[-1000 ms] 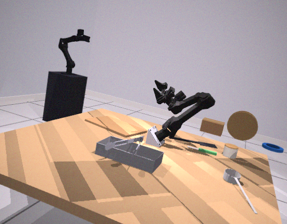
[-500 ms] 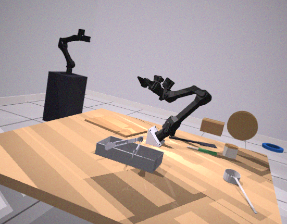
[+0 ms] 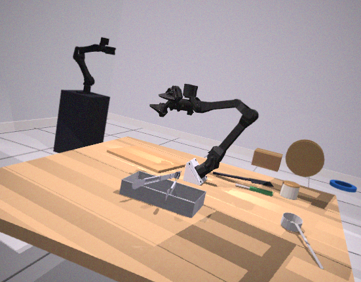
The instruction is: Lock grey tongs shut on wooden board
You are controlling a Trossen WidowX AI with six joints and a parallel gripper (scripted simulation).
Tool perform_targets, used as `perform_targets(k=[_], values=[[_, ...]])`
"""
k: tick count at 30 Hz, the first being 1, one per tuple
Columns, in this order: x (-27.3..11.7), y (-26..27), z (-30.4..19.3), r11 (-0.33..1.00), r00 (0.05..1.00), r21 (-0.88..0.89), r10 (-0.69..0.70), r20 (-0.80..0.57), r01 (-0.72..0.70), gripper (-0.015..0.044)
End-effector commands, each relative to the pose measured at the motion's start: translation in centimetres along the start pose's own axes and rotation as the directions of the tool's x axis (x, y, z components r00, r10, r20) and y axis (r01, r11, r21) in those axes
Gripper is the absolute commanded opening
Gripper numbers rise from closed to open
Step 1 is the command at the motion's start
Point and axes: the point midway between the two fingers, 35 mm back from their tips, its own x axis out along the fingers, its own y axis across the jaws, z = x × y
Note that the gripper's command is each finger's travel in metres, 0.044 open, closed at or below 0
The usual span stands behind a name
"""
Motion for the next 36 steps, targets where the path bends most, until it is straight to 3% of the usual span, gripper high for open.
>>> perform_targets(k=[1, 7, 18, 23, 29, 32, 36], values=[[3.9, 1.1, -3.0, 0.973, 0.986, 0.213, -0.058, -0.155, 0.091, 0.0440], [9.3, 3.8, -10.4, 0.701, 0.865, 0.550, -0.197, -0.462, 0.454, 0.0440], [11.2, 7.2, -21.1, 0.109, 0.558, 0.566, -0.396, -0.729, 0.817, 0.0440], [10.3, 8.8, -26.2, -0.185, 0.369, 0.509, -0.493, -0.788, 0.841, 0.0440], [7.9, 10.7, -31.6, -0.503, 0.119, 0.488, -0.600, -0.791, 0.714, 0.0440], [6.4, 11.6, -33.8, -0.604, 0.003, 0.508, -0.642, -0.767, 0.614, 0.0440], [6.2, 11.7, -34.0, -0.613, -0.009, 0.511, -0.646, -0.763, 0.603, 0.0440]])
